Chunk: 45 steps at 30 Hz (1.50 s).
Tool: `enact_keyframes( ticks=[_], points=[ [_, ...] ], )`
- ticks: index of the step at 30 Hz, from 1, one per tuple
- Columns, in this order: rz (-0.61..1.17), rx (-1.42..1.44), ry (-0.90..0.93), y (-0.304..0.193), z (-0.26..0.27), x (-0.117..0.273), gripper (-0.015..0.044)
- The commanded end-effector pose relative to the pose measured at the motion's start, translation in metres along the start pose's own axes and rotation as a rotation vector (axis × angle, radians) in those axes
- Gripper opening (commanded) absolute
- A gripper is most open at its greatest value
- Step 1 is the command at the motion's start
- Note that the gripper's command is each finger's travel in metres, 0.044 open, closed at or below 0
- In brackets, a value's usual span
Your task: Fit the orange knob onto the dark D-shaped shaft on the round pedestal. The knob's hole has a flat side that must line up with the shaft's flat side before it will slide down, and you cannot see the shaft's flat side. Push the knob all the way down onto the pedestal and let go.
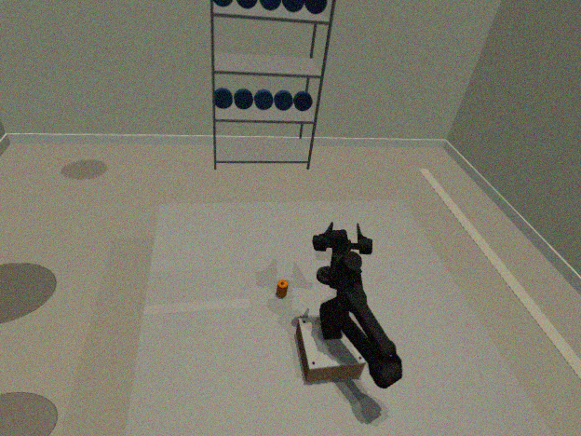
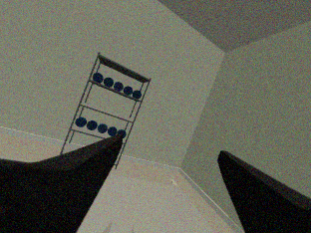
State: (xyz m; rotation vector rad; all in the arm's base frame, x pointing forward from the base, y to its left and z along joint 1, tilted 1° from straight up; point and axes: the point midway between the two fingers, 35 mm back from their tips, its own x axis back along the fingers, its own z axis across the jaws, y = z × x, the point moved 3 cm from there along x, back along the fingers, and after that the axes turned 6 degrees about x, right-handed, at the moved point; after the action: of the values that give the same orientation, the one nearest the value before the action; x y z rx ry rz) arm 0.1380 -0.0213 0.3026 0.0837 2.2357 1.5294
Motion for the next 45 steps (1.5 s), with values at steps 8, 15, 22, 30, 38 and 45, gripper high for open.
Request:
enact_keyframes(
  ticks=[8, 15, 22, 30, 38, 45],
  points=[
    [0.162, 0.028, 0.233, -0.004, 0.044, -0.023, 0.0440],
    [0.460, 0.024, 0.494, -0.026, 0.103, -0.039, 0.0440],
    [0.850, 0.002, 0.673, -0.060, 0.157, -0.038, 0.0440],
    [1.374, -0.012, 0.729, -0.104, 0.207, -0.018, 0.0440],
    [1.757, 0.003, 0.651, -0.133, 0.232, 0.004, 0.0440],
    [1.757, 0.003, 0.651, -0.160, 0.245, 0.016, 0.0440]
  ],
)
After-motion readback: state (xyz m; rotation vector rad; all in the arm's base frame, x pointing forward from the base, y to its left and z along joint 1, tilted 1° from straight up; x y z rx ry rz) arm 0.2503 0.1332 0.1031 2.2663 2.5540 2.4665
